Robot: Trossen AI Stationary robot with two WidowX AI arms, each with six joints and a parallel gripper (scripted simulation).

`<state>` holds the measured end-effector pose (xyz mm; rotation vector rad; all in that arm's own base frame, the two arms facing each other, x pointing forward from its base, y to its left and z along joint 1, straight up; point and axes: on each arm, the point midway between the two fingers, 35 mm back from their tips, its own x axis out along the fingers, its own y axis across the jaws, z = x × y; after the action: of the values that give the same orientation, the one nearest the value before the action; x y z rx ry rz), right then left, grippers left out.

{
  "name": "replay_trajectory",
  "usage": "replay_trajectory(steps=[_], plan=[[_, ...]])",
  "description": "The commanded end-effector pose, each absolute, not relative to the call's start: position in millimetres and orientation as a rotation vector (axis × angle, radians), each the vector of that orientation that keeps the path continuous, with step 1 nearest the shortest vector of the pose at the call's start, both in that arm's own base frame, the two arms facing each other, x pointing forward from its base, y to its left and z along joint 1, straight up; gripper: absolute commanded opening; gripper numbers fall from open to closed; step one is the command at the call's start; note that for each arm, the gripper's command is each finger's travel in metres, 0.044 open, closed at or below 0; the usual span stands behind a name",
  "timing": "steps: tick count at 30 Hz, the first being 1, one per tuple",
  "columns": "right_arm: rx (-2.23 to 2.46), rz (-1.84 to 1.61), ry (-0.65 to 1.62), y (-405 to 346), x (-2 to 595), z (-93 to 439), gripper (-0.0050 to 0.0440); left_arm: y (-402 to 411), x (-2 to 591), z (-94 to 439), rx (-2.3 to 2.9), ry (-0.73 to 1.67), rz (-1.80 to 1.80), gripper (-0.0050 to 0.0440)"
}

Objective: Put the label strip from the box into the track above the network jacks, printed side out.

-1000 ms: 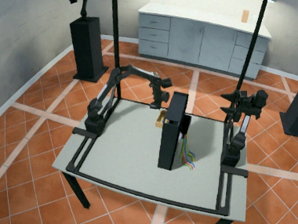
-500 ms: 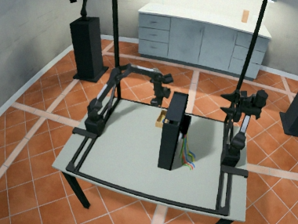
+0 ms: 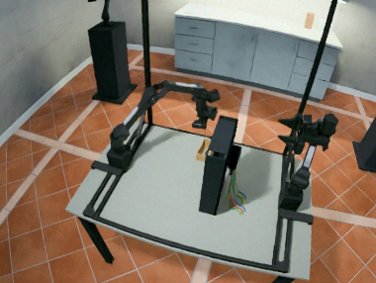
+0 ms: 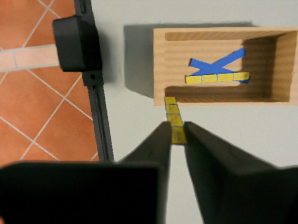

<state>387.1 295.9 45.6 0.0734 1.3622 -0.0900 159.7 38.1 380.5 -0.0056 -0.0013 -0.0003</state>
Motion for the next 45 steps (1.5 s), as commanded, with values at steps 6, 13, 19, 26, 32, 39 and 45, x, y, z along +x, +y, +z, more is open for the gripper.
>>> replay_trajectory(steps=[6,13,19,26,32,39,45], plan=[[0.091,-0.077,1.338,300,393,60,-0.005,37,159,382,0.004,-0.002,0.0,0.044],[0.087,-0.076,1.342,296,392,61,-0.005,37,159,382,0.004,-0.002,0.0,0.044],[0.082,-0.076,1.346,293,393,61,-0.005,37,159,382,0.004,-0.002,0.0,0.044],[0.076,-0.076,1.35,288,394,60,-0.005,37,159,382,0.004,-0.002,0.0,0.044],[0.078,-0.074,1.351,287,394,60,-0.005,37,159,382,0.004,-0.002,0.0,0.044],[0.098,-0.07,1.351,286,396,60,-0.005,37,159,382,0.004,-0.002,0.0,0.044],[0.11,-0.066,1.351,286,398,59,-0.005,37,159,382,0.004,-0.002,0.0,0.044]])
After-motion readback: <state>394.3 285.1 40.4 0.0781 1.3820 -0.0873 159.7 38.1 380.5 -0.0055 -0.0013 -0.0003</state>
